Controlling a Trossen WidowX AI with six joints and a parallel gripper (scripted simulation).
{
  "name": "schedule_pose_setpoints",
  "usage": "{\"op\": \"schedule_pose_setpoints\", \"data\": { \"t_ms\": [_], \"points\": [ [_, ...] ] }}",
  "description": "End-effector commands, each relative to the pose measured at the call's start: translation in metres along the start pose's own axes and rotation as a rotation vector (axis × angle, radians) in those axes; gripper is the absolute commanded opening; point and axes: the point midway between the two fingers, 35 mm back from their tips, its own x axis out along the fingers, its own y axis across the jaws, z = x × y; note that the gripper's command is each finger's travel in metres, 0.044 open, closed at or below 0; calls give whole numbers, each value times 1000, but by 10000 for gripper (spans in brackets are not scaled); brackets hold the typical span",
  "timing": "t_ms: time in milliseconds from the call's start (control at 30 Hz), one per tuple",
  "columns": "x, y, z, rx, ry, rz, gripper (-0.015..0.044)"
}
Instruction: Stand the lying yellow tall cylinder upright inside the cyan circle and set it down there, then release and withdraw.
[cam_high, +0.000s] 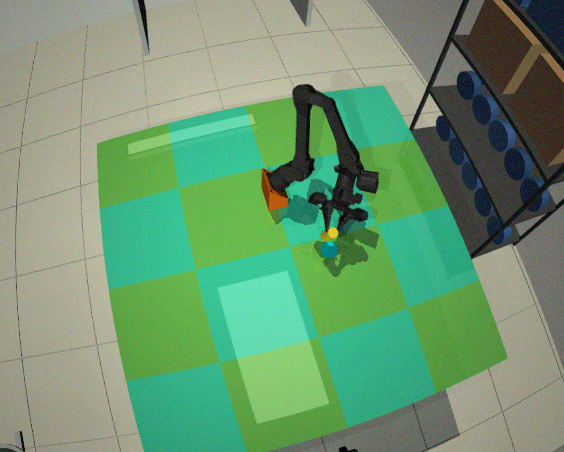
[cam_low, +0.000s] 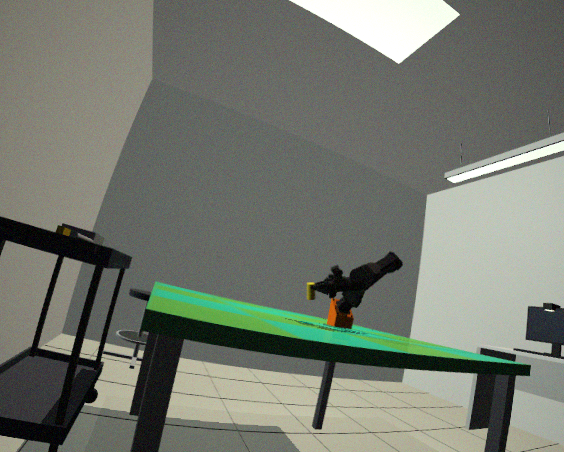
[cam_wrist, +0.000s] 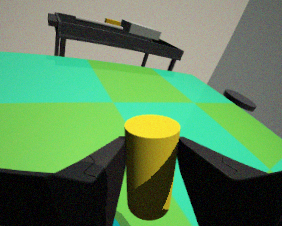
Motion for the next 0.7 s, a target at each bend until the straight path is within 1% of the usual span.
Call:
{"op": "schedule_pose_setpoints", "data": {
  "t_ms": [0, 667],
  "points": [
    [-1, 1, 2, 23, -22, 13, 105],
    [-8, 3, 5, 136, -113, 78, 105]
  ]
}}
